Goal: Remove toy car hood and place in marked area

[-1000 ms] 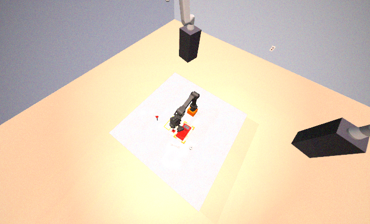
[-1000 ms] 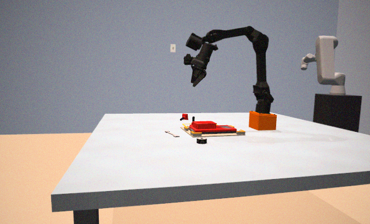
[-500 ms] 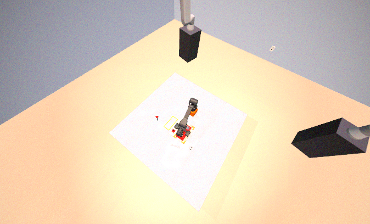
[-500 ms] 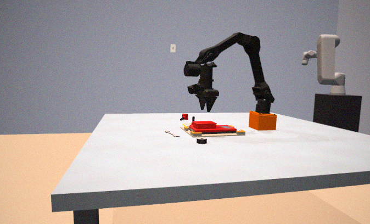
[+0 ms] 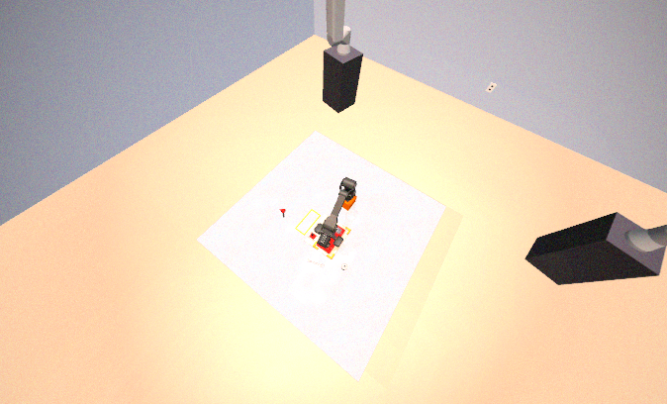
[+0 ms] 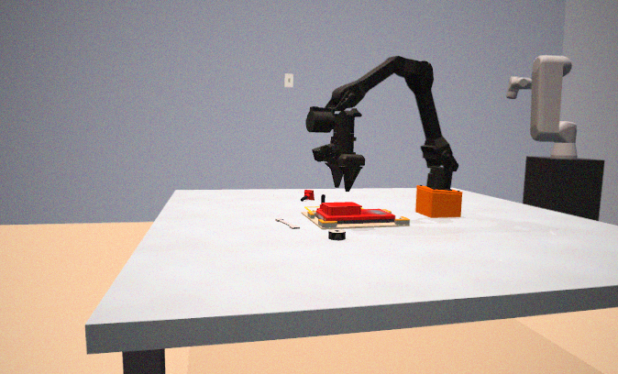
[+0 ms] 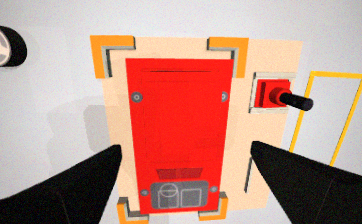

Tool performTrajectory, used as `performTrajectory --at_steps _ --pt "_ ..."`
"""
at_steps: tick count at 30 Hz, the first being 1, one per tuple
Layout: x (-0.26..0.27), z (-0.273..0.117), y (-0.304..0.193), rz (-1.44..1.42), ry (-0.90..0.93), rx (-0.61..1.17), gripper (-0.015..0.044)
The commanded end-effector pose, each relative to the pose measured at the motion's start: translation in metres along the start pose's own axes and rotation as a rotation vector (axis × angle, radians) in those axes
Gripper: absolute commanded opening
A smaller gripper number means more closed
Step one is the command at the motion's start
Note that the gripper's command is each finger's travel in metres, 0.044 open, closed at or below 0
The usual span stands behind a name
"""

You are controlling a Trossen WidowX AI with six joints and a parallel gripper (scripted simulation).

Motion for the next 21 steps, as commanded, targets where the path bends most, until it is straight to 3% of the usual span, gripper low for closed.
performTrajectory --at_steps 1,21 --pt "0.000 0.004 0.000 -0.005 -0.003 0.002 0.0440" --pt "0.000 0.024 0.000 -0.005 -0.003 0.002 0.0440"
Point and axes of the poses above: the point midway between the two fingers, 35 mm back from their tips, its own z axis out along the fingers, its own x axis across the jaws, y = z × x, the point moved 1 cm from there along -z, back along the fingers, and after that the axes turned 2 degrees about z, right-handed, at the moved point
